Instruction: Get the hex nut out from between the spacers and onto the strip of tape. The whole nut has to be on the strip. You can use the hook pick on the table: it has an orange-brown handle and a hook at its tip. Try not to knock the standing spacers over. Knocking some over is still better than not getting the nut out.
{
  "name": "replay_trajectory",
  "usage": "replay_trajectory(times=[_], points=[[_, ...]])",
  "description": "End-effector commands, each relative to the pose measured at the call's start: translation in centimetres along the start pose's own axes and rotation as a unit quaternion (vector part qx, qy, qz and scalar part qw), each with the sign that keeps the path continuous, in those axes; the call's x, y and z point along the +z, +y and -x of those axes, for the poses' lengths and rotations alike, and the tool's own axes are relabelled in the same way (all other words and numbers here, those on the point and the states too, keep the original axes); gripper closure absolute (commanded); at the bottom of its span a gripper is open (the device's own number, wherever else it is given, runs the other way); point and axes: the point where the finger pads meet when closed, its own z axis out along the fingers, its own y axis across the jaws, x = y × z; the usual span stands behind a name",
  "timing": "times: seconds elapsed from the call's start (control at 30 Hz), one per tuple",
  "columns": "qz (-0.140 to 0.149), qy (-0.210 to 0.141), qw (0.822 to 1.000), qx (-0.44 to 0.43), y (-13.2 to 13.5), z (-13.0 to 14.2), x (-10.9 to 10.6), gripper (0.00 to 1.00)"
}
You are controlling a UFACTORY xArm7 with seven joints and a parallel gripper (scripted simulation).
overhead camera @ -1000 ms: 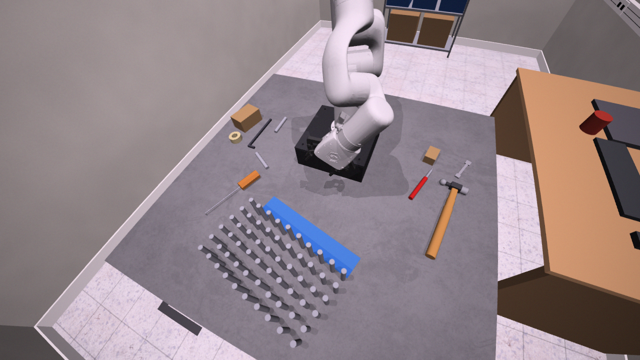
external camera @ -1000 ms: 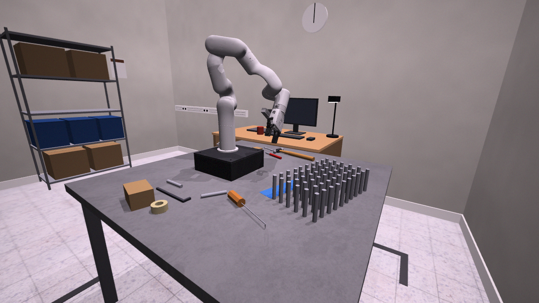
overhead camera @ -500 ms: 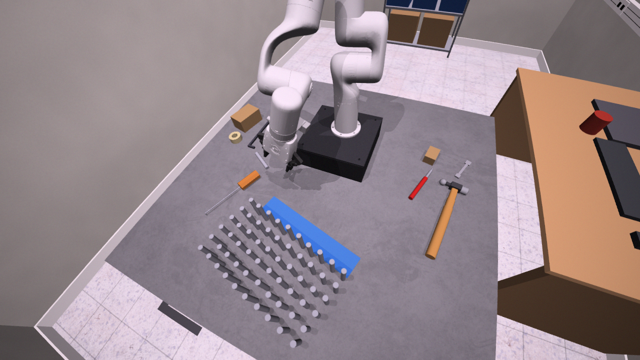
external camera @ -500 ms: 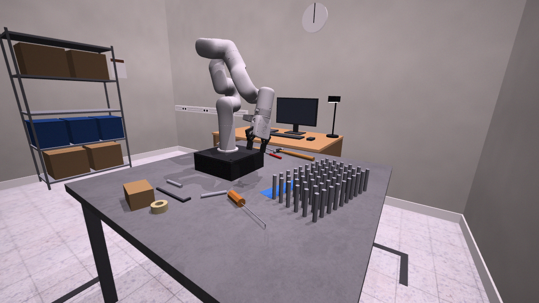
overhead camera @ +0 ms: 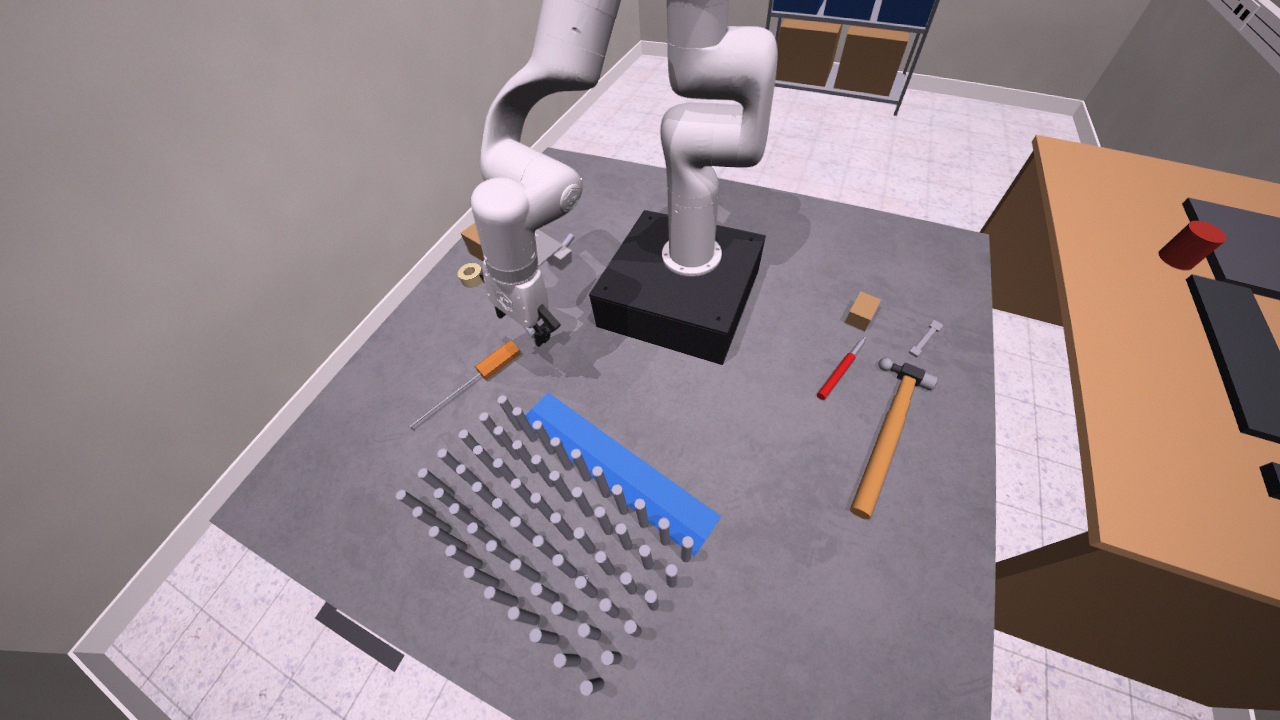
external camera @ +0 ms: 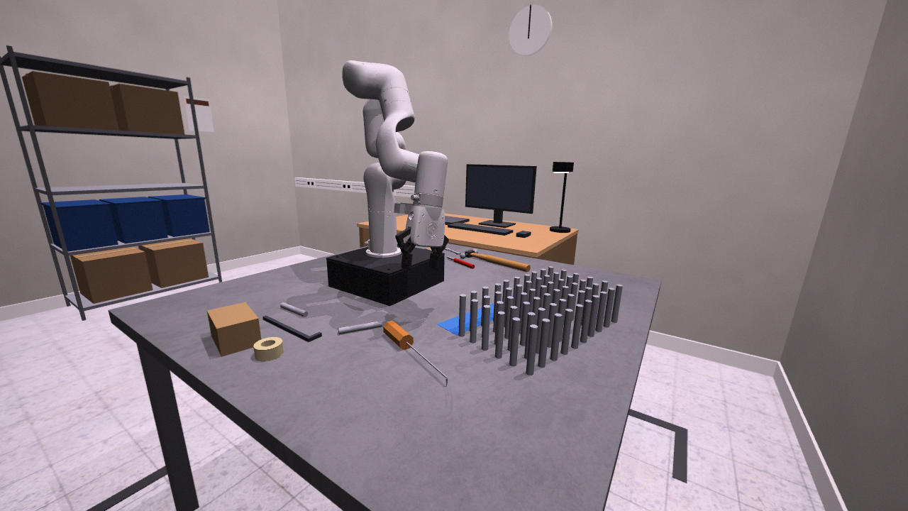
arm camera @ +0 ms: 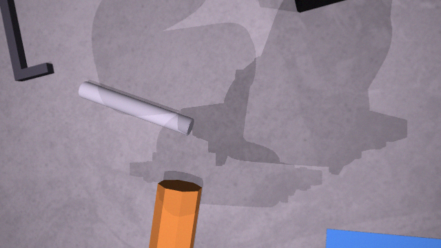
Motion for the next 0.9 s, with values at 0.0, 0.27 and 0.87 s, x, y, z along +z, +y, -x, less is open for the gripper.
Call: replay_trajectory(times=[0.0,0.27,0.87], points=[[0.020,0.009,1.000,0.015,-2.0,0.8,0.8,0.00],[0.042,0.017,0.998,0.033,-4.2,1.5,1.8,0.00],[0.090,0.029,0.993,0.074,-9.2,3.2,4.2,0.00]])
